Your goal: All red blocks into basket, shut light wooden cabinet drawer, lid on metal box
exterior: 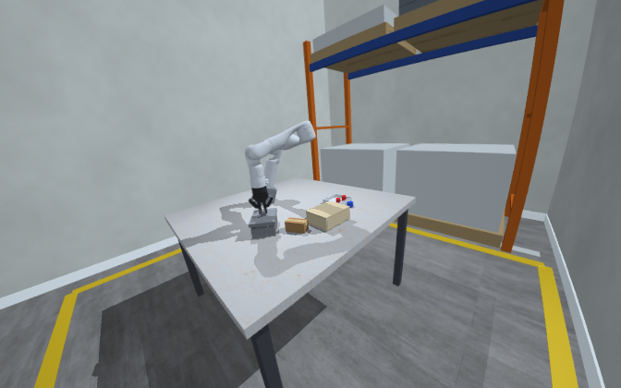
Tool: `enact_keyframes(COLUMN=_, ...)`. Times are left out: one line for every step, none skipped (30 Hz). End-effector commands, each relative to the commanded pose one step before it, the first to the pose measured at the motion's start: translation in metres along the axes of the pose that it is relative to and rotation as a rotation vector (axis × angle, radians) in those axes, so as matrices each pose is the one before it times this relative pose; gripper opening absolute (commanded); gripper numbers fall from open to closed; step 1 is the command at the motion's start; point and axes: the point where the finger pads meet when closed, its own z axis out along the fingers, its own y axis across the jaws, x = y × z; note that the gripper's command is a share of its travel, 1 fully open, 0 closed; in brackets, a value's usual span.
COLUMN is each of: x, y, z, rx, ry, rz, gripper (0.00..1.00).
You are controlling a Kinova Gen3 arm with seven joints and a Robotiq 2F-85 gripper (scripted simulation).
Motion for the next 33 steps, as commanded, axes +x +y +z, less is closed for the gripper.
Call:
enact_keyframes(x=-0.00057, y=-0.00009, z=0.00052, rx=0.00002, ry=-0.00197, rz=0.00006, gripper=0.10)
enact_keyframes(x=0.00000, y=0.00000, z=0.00068, rx=0.00000, ry=0.00000, rz=0.00000, gripper=0.10)
enact_keyframes(x=0.00000, y=0.00000, z=0.00068, rx=0.00000, ry=0.00000, rz=0.00000, gripper=0.10)
enact_keyframes(x=0.00000, y=0.00000, z=0.00068, rx=0.00000, ry=0.00000, rz=0.00000, gripper=0.10)
enact_keyframes(x=0.00000, y=0.00000, z=0.00069, rx=0.00000, ry=0.00000, rz=0.00000, gripper=0.10)
enact_keyframes(x=0.00000, y=0.00000, z=0.00069, rx=0.00000, ry=0.00000, rz=0.00000, gripper=0.10)
enact_keyframes(x=0.00000, y=0.00000, z=0.00069, rx=0.00000, ry=0.00000, rz=0.00000, gripper=0.10)
enact_keyframes(x=0.00000, y=0.00000, z=0.00069, rx=0.00000, ry=0.00000, rz=0.00000, gripper=0.10)
enact_keyframes(x=0.00000, y=0.00000, z=0.00069, rx=0.00000, ry=0.00000, rz=0.00000, gripper=0.10)
enact_keyframes(x=0.00000, y=0.00000, z=0.00068, rx=0.00000, ry=0.00000, rz=0.00000, gripper=0.10)
enact_keyframes(x=0.00000, y=0.00000, z=0.00068, rx=0.00000, ry=0.00000, rz=0.00000, gripper=0.10)
enact_keyframes(x=0.00000, y=0.00000, z=0.00068, rx=0.00000, ry=0.00000, rz=0.00000, gripper=0.10)
enact_keyframes(x=0.00000, y=0.00000, z=0.00000, rx=0.00000, ry=0.00000, rz=0.00000, gripper=0.10)
enact_keyframes(x=0.00000, y=0.00000, z=0.00000, rx=0.00000, ry=0.00000, rz=0.00000, gripper=0.10)
enact_keyframes(x=0.00000, y=0.00000, z=0.00068, rx=0.00000, ry=0.00000, rz=0.00000, gripper=0.10)
enact_keyframes(x=0.00000, y=0.00000, z=0.00067, rx=0.00000, ry=0.00000, rz=0.00000, gripper=0.10)
enact_keyframes(x=0.00000, y=0.00000, z=0.00067, rx=0.00000, ry=0.00000, rz=0.00000, gripper=0.10)
enact_keyframes(x=0.00000, y=0.00000, z=0.00066, rx=0.00000, ry=0.00000, rz=0.00000, gripper=0.10)
enact_keyframes(x=0.00000, y=0.00000, z=0.00065, rx=0.00000, ry=0.00000, rz=0.00000, gripper=0.10)
enact_keyframes(x=0.00000, y=0.00000, z=0.00065, rx=0.00000, ry=0.00000, rz=0.00000, gripper=0.10)
enact_keyframes(x=0.00000, y=0.00000, z=0.00064, rx=0.00000, ry=0.00000, rz=0.00000, gripper=0.10)
enact_keyframes(x=0.00000, y=0.00000, z=0.00063, rx=0.00000, ry=0.00000, rz=0.00000, gripper=0.10)
enact_keyframes(x=0.00000, y=0.00000, z=0.00062, rx=0.00000, ry=0.00000, rz=0.00000, gripper=0.10)
enact_keyframes(x=0.00000, y=0.00000, z=0.00061, rx=0.00000, ry=0.00000, rz=0.00000, gripper=0.10)
enact_keyframes(x=0.00000, y=0.00000, z=0.00060, rx=0.00000, ry=0.00000, rz=0.00000, gripper=0.10)
enact_keyframes(x=0.00000, y=0.00000, z=0.00059, rx=0.00000, ry=0.00000, rz=0.00000, gripper=0.10)
enact_keyframes(x=0.00000, y=0.00000, z=0.00057, rx=0.00000, ry=0.00000, rz=0.00000, gripper=0.10)
enact_keyframes(x=0.00000, y=0.00000, z=0.00056, rx=0.00000, ry=0.00000, rz=0.00000, gripper=0.10)
enact_keyframes(x=0.00000, y=0.00000, z=0.00055, rx=0.00000, ry=0.00000, rz=0.00000, gripper=0.10)
enact_keyframes(x=0.00000, y=0.00000, z=0.00000, rx=0.00000, ry=0.00000, rz=0.00000, gripper=0.10)
enact_keyframes(x=0.00000, y=0.00000, z=0.00000, rx=0.00000, ry=0.00000, rz=0.00000, gripper=0.10)
enact_keyframes(x=0.00000, y=0.00000, z=0.00054, rx=0.00000, ry=0.00000, rz=0.00000, gripper=0.10)
enact_keyframes(x=0.00000, y=0.00000, z=0.00052, rx=0.00000, ry=0.00000, rz=0.00000, gripper=0.10)
